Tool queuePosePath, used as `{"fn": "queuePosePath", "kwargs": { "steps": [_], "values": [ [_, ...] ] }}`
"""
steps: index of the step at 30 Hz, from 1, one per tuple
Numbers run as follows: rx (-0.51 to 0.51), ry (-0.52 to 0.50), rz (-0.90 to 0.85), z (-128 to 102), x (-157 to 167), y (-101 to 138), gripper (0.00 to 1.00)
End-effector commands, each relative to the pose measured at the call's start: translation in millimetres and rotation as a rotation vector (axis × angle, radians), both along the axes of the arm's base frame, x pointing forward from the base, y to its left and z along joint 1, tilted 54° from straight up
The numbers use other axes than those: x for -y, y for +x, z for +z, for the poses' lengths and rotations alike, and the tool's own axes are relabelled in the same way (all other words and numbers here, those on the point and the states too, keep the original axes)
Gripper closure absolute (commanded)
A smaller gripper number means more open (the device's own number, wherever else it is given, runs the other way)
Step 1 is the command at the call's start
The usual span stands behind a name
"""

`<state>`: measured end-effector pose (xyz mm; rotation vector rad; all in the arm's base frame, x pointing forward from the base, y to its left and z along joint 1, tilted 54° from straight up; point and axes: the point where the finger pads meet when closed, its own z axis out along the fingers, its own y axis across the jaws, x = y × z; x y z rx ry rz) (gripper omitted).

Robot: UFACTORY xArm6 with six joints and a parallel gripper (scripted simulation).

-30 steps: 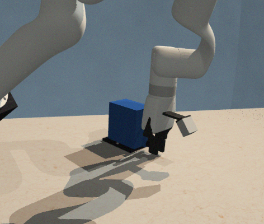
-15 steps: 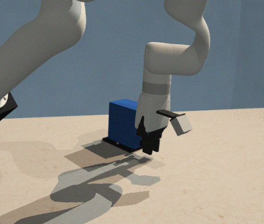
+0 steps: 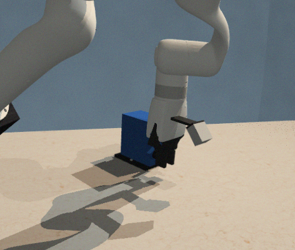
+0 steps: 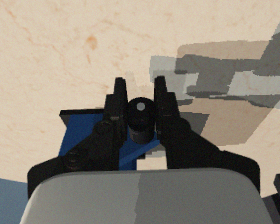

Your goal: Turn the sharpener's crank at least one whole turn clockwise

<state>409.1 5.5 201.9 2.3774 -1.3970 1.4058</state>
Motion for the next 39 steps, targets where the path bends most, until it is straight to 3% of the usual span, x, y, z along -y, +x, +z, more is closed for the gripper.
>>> {"fn": "queuePosePath", "kwargs": {
  "steps": [1,39],
  "values": [
    [0.001,0.001,0.001,3.2,-1.3,-5.6,1.00],
    [0.001,0.001,0.001,6.3,-2.9,-11.9,1.00]
  ]
}}
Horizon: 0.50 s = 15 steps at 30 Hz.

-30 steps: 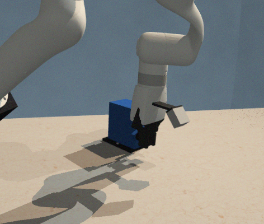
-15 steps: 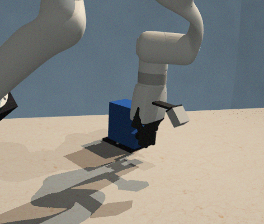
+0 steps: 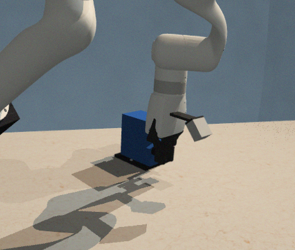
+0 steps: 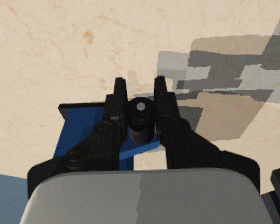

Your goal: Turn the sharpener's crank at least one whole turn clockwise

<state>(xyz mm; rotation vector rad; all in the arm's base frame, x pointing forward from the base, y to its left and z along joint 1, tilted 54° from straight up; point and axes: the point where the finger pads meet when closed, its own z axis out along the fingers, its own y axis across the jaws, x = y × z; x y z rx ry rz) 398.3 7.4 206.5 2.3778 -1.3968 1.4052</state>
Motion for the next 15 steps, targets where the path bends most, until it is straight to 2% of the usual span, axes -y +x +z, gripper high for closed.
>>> {"fn": "queuePosePath", "kwargs": {
  "steps": [1,15],
  "values": [
    [0.002,0.001,0.001,1.7,-1.0,-1.1,1.00],
    [0.002,0.001,0.001,13.4,-9.3,-16.7,1.00]
  ]
}}
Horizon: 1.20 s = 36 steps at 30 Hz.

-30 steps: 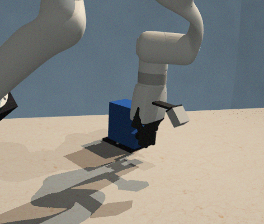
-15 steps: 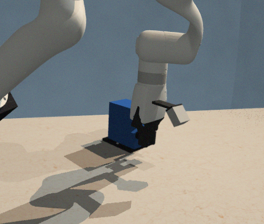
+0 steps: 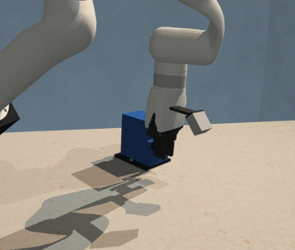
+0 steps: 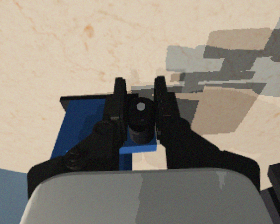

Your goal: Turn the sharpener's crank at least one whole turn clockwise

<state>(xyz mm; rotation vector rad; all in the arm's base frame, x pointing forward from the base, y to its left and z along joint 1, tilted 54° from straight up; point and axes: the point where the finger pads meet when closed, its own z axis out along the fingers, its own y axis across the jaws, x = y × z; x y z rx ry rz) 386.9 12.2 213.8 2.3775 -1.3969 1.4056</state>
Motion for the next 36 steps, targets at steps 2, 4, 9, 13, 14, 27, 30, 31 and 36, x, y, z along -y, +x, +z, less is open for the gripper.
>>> {"fn": "queuePosePath", "kwargs": {
  "steps": [2,4,9,13,14,27,30,31,36],
  "values": [
    [0.002,0.001,0.001,7.4,-5.6,-6.6,1.00],
    [0.002,0.001,0.001,8.9,-6.8,-7.8,1.00],
    [0.002,0.001,0.001,16.8,-13.9,-13.0,1.00],
    [0.002,0.001,0.001,23.2,-20.1,-15.5,1.00],
    [0.002,0.001,0.001,24.8,-21.7,-15.9,1.00],
    [0.002,0.001,0.001,39.0,-37.1,-14.9,1.00],
    [0.002,0.001,0.001,41.1,-39.5,-14.0,1.00],
    [0.002,0.001,0.001,41.5,-40.1,-13.8,1.00],
    [0.002,0.001,0.001,42.6,-41.3,-13.3,1.00]
  ]
}}
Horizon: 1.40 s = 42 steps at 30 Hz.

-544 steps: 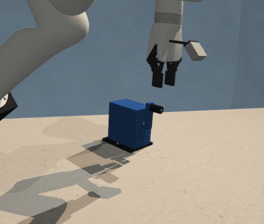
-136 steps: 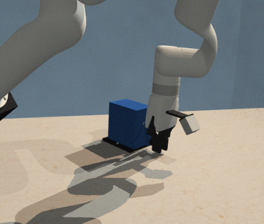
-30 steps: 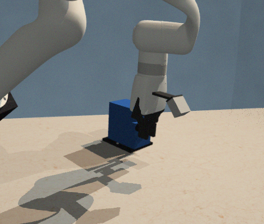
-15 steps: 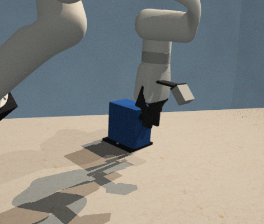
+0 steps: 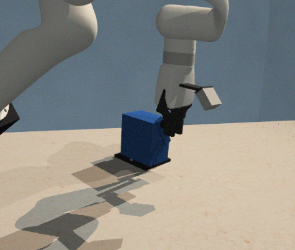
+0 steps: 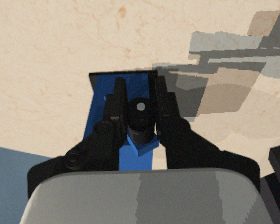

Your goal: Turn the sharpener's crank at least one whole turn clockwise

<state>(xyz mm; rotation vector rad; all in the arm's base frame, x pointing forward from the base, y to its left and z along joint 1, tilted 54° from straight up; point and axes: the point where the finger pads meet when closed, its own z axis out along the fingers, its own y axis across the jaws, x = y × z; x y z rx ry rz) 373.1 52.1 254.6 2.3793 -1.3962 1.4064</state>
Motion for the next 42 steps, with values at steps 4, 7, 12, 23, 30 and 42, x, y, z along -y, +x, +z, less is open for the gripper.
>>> {"fn": "queuePosePath", "kwargs": {
  "steps": [4,7,12,23,30,42],
  "values": [
    [0.001,0.000,0.000,1.9,-1.6,0.7,1.00],
    [0.001,0.000,0.000,1.9,-1.6,0.7,1.00],
    [0.001,0.000,0.000,1.9,-1.6,0.7,1.00],
    [0.001,0.000,0.000,5.5,-6.1,3.1,1.00],
    [0.001,0.000,0.000,12.9,-16.3,11.5,1.00],
    [0.001,0.000,0.000,14.5,-18.7,14.3,1.00]
  ]
}}
